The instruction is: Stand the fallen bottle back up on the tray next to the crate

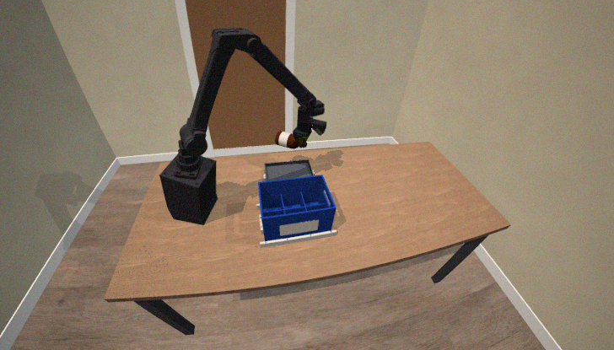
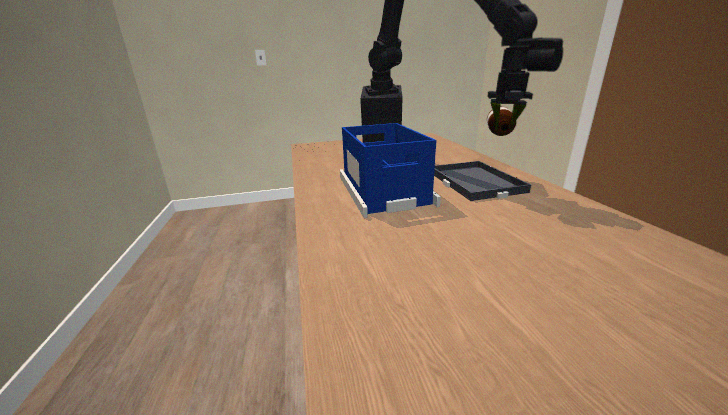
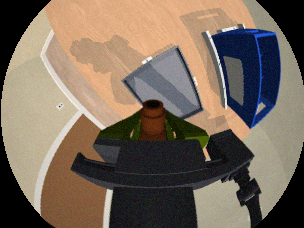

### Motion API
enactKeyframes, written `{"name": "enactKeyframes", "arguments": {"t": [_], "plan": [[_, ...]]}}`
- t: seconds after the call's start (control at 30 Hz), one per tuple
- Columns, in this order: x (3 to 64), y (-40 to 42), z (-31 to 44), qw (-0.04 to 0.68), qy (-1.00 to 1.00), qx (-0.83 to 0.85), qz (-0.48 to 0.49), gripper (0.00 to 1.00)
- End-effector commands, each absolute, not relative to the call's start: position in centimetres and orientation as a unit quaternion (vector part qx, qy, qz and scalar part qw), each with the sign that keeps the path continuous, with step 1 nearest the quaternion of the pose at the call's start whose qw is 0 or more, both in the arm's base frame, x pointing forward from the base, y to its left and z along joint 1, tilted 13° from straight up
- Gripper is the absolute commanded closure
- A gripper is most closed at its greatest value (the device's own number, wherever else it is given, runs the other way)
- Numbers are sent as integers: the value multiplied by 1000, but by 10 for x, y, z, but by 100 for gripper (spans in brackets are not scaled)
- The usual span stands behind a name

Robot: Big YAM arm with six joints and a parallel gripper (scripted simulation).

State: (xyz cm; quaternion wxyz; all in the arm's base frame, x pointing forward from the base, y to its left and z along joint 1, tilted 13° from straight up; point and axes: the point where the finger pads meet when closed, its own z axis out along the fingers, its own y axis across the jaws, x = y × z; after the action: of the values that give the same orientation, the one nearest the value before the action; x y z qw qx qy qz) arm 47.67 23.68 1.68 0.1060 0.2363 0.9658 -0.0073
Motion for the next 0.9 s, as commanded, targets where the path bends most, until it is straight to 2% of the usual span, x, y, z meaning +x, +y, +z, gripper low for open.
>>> {"name": "enactKeyframes", "arguments": {"t": [0.0,0.87], "plan": [[495,257,63,137,961,238,24,100],[495,257,63,135,950,280,29,100]]}}
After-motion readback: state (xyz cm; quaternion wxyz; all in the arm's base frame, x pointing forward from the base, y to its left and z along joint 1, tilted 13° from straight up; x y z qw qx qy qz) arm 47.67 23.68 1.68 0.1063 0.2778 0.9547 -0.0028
